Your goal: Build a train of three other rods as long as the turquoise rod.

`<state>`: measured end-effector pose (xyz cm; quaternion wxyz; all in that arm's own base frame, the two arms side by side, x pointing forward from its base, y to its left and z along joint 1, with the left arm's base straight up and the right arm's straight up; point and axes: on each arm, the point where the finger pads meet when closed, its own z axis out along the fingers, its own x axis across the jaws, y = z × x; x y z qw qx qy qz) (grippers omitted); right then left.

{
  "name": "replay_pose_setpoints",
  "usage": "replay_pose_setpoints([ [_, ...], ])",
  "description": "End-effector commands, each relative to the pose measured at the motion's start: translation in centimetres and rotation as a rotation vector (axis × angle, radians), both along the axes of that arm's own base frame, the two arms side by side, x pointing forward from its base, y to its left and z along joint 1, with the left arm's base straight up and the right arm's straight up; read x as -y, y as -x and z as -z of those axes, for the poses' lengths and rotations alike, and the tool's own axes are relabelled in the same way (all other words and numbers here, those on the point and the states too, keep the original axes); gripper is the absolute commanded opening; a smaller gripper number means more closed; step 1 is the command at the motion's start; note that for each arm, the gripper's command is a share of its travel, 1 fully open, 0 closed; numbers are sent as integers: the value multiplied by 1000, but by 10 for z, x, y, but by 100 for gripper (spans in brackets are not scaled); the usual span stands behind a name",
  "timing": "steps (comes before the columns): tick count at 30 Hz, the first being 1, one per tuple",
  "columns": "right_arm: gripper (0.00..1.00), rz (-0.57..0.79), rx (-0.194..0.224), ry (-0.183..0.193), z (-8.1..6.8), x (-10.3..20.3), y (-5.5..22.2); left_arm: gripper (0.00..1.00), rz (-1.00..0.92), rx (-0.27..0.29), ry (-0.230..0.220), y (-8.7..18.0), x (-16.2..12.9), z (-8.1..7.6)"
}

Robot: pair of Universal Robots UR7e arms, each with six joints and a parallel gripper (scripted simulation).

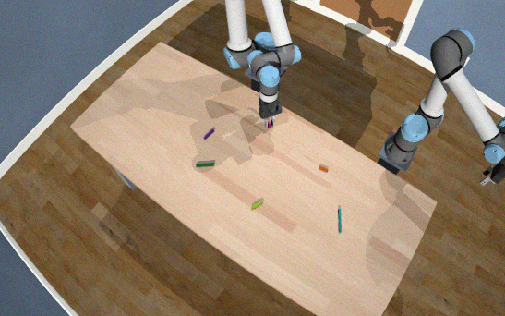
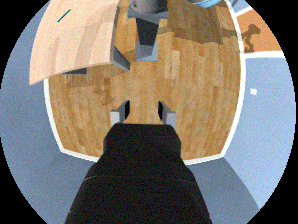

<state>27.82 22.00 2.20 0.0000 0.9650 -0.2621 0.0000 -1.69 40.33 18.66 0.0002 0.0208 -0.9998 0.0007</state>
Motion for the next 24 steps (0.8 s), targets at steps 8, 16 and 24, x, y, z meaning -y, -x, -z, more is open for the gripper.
replay_pose_setpoints([
  [8,54,0,1,-1,-7,0,0,100,0,0,-1,0,0,0],
  [16,54,0,1,-1,-43,0,0,100,0,0,-1,0,0,0],
  [24,54,0,1,-1,-74,0,0,100,0,0,-1,0,0,0],
])
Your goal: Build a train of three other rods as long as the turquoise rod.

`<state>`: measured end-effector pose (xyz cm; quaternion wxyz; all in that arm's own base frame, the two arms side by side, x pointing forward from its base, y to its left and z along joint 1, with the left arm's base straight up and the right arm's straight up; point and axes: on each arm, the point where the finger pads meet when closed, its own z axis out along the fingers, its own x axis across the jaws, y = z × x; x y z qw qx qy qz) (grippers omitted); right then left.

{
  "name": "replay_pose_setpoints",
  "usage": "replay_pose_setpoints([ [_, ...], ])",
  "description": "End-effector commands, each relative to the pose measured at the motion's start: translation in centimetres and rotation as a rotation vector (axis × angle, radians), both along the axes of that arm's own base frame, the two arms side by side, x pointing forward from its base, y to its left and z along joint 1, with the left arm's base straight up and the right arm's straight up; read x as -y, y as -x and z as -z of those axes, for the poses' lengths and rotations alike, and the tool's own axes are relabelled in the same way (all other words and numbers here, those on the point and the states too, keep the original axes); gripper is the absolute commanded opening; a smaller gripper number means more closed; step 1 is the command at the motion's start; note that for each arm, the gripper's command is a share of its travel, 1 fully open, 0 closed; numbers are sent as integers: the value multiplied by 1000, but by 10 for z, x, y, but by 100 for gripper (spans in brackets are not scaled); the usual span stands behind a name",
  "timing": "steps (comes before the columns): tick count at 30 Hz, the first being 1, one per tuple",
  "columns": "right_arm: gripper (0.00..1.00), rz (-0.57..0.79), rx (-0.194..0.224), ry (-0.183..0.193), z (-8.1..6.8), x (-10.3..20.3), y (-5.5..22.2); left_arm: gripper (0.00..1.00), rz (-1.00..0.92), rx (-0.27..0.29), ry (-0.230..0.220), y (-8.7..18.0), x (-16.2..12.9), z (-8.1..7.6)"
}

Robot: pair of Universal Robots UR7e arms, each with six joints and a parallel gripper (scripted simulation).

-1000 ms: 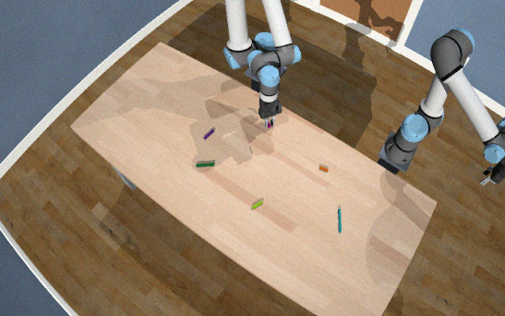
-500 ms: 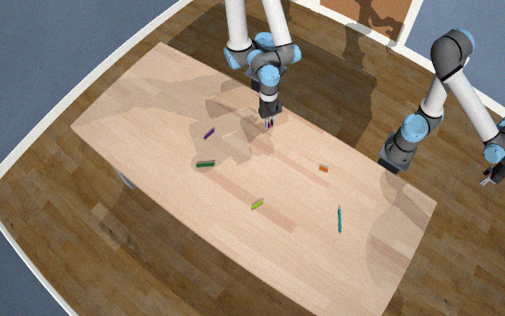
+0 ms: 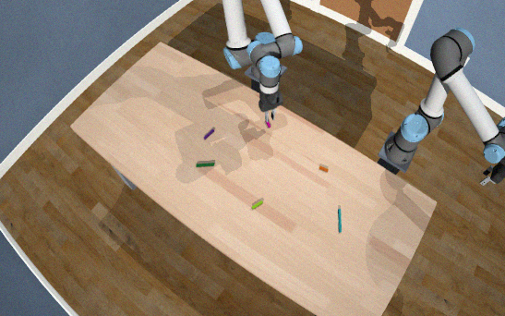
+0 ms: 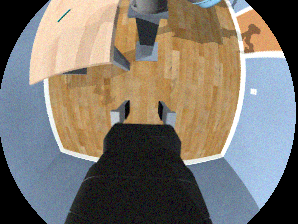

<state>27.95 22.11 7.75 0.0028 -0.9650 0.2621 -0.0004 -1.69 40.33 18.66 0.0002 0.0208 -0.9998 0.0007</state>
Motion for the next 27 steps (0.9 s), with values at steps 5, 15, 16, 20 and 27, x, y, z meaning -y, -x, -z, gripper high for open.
replay_pose_setpoints([
  [5,54,0,-2,4,-33,1,1,100,0,0,-1,0,0,0],
  [15,100,0,-2,4,-35,1,1,100,0,0,-1,0,0,0],
  [16,100,0,-2,4,-35,1,1,100,0,0,-1,0,0,0],
  [20,100,0,-2,4,-35,1,1,100,0,0,-1,0,0,0],
  [27,100,0,-2,4,-35,1,1,100,0,0,-1,0,0,0],
])
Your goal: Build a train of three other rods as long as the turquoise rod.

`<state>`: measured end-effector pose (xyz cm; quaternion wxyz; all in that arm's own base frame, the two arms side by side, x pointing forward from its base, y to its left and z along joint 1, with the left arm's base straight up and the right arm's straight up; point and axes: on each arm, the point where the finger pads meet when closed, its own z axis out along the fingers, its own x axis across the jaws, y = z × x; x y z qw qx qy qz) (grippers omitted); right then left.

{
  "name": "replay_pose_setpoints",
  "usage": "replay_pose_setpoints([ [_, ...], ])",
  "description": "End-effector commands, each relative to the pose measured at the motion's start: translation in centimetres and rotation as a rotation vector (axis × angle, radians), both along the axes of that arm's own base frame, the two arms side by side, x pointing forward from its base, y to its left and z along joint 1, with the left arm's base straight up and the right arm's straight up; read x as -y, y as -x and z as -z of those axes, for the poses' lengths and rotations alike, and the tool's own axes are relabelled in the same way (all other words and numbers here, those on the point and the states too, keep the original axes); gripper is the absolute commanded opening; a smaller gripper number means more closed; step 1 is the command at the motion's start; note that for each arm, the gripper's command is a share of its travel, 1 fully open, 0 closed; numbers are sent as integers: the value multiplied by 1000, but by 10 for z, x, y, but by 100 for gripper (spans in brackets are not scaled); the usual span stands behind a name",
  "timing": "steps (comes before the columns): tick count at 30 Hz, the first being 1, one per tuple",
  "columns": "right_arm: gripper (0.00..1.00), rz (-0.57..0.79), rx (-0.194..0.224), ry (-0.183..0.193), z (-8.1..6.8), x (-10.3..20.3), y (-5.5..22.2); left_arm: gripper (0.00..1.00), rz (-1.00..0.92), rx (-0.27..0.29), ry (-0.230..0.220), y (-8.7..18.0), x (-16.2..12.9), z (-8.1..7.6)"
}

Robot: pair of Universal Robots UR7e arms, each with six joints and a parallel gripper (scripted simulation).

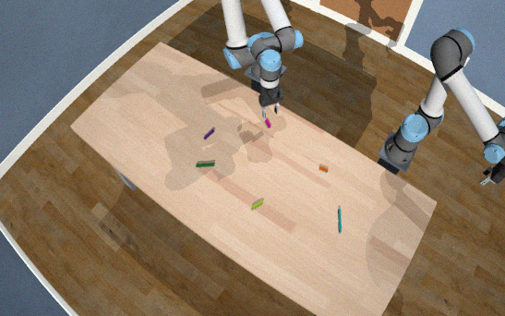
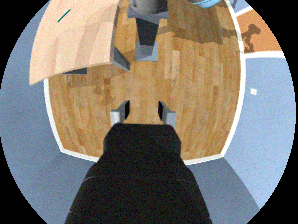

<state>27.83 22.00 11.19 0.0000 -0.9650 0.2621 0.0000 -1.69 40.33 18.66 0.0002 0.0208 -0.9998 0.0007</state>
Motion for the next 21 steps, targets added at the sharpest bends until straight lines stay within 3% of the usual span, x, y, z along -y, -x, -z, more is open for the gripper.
replay_pose_setpoints([
  [1,100,0,1,-1,0,0,0,100,0,0,-1,0,0,0],
  [21,100,-43,1,-1,-1,0,-4,100,0,0,-1,0,0,0],
])
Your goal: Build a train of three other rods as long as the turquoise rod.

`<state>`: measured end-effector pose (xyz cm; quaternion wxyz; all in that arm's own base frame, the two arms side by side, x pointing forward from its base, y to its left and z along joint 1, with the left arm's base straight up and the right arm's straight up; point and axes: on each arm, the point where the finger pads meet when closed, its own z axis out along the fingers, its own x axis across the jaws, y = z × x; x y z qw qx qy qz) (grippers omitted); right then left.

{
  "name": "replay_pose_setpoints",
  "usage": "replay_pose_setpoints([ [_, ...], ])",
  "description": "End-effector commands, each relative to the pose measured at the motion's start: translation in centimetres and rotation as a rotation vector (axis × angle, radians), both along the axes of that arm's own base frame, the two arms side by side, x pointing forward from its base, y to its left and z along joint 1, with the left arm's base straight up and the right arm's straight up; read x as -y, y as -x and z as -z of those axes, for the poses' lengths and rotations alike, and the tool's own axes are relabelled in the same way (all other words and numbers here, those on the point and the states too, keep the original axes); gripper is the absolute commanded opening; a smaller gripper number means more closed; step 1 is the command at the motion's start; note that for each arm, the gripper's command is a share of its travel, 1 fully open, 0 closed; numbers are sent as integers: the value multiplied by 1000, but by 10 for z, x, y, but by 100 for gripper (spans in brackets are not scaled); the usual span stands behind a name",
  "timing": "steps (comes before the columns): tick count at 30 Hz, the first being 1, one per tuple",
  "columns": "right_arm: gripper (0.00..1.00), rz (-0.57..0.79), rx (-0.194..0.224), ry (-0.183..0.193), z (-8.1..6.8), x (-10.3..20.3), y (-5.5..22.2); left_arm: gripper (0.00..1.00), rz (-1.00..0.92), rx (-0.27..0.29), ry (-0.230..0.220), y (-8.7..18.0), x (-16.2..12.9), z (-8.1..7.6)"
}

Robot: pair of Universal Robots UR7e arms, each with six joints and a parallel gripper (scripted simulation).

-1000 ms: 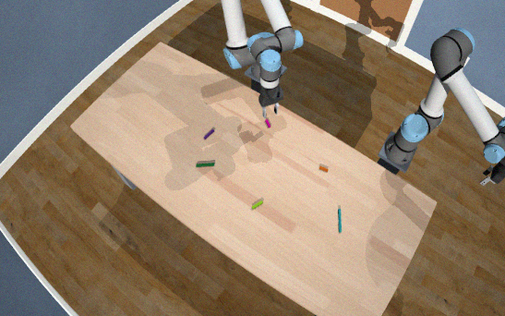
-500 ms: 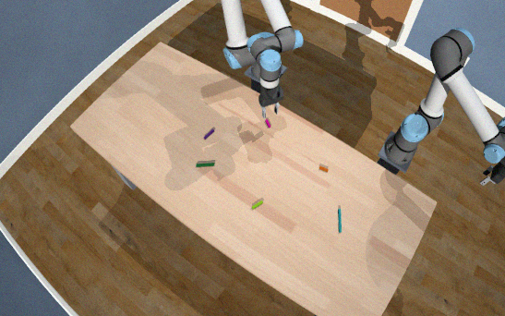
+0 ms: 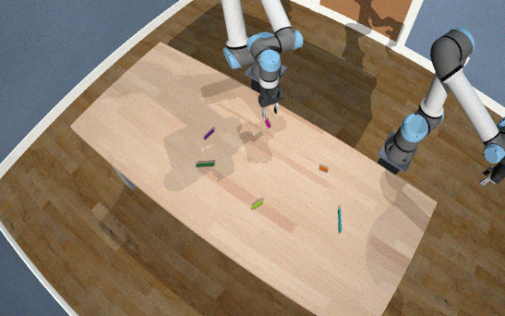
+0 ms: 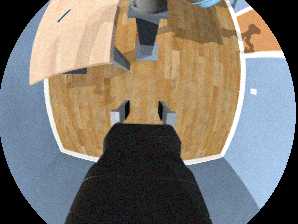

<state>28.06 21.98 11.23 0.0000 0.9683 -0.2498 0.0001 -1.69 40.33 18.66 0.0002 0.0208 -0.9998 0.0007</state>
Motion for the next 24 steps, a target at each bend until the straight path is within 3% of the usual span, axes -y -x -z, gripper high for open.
replay_pose_setpoints([
  [1,100,-17,1,-1,-1,0,-2,100,0,0,-1,0,0,0],
  [18,100,-224,1,-1,-3,3,-21,100,0,0,-1,0,0,0],
  [24,100,-359,1,-1,-3,8,-34,100,0,0,-1,0,0,0],
])
